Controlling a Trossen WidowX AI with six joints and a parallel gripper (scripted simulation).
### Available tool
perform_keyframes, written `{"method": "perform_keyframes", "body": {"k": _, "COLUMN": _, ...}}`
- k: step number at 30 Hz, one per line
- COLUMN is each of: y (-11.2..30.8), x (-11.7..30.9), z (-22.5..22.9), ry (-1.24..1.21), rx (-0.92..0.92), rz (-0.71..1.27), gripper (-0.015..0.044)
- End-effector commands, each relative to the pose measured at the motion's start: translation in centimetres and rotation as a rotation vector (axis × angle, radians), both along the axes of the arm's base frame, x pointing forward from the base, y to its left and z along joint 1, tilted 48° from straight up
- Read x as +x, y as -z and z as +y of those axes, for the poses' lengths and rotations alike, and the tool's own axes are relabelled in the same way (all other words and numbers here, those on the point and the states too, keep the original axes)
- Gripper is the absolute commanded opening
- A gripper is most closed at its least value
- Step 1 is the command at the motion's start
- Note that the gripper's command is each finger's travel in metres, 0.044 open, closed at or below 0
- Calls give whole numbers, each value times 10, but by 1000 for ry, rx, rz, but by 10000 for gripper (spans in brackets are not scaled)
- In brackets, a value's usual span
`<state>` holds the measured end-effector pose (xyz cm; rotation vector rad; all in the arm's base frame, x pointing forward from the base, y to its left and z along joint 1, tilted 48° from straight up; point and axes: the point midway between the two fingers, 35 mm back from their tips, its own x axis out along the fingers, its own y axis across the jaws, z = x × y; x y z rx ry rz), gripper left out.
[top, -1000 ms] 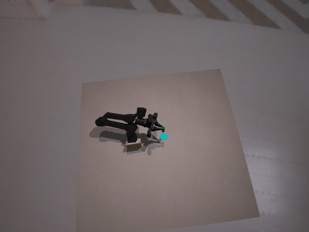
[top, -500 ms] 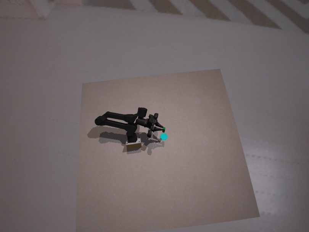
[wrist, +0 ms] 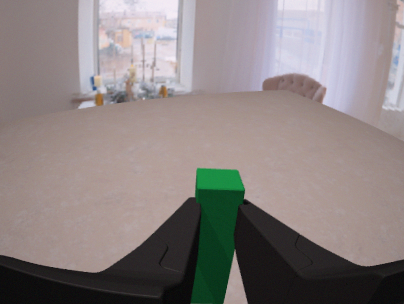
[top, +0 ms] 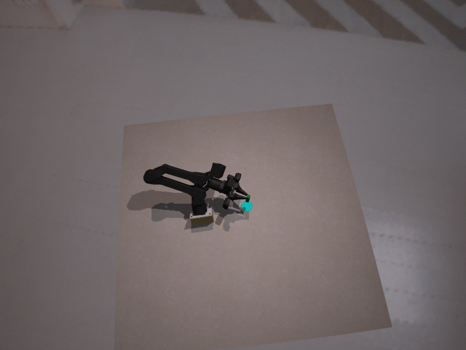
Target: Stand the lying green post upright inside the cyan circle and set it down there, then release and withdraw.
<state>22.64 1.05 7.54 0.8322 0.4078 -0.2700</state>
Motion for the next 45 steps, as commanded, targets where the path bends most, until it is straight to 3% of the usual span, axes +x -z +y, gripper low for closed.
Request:
{"method": "perform_keyframes", "body": {"k": 1, "y": 6, "x": 0, "z": 6, "ry": 8, "rx": 0, "rz": 15, "gripper": 23}}
{"method": "perform_keyframes", "body": {"k": 45, "y": 44, "x": -12, "z": 54, "ry": 21, "rx": -53, "rz": 34, "gripper": 23}}
